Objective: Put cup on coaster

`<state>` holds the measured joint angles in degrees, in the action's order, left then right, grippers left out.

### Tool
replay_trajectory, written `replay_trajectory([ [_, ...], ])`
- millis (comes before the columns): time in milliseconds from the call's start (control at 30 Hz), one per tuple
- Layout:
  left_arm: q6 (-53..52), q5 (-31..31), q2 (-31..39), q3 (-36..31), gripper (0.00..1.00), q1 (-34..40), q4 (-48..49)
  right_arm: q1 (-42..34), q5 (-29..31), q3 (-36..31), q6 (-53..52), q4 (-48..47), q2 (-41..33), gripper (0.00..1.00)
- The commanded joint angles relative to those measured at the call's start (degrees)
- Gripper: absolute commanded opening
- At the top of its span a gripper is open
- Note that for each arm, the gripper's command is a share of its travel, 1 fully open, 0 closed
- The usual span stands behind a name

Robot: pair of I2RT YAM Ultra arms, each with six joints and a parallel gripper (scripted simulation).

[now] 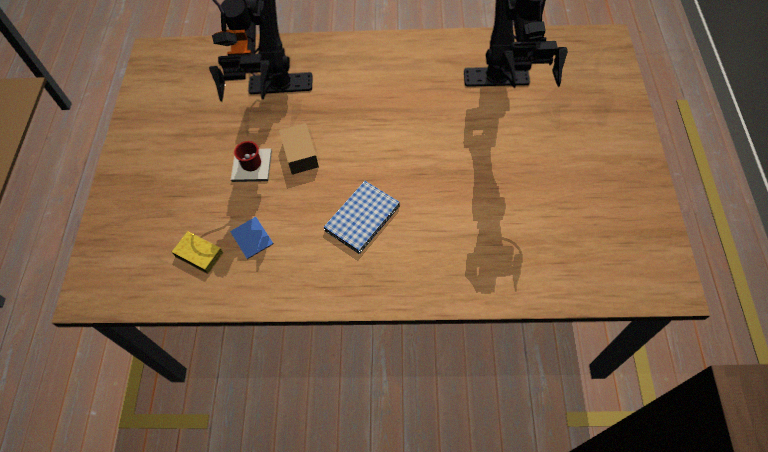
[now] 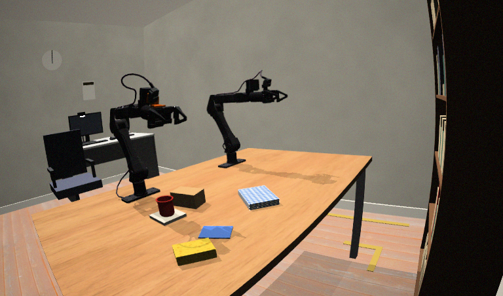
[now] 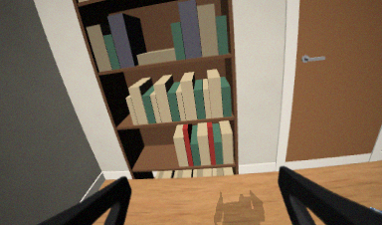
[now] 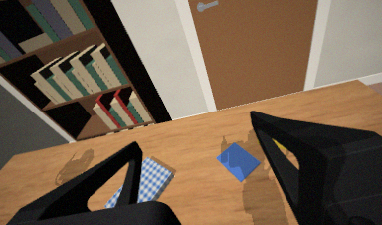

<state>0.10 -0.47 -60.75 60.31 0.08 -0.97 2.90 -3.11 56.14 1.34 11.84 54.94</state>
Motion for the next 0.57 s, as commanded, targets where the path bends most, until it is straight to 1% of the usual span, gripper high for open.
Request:
replay_trajectory([
  [0, -0.4, 0.4, 1.4, -0.6, 1.0, -0.2, 1.2, -1.4, 2.1, 2.6, -1.8, -8.4, 1.3, 1.0],
  [200, -0.4, 0.4, 1.4, -0.6, 1.0, -0.2, 1.2, -3.0, 3.5, 4.0, -1.9, -12.8, 4.3, 1.0],
  [533, -0.4, 0.4, 1.4, -0.6, 1.0, -0.2, 1.2, -3.2, 3.1, 4.6, -1.3, -12.1, 5.1, 1.0],
])
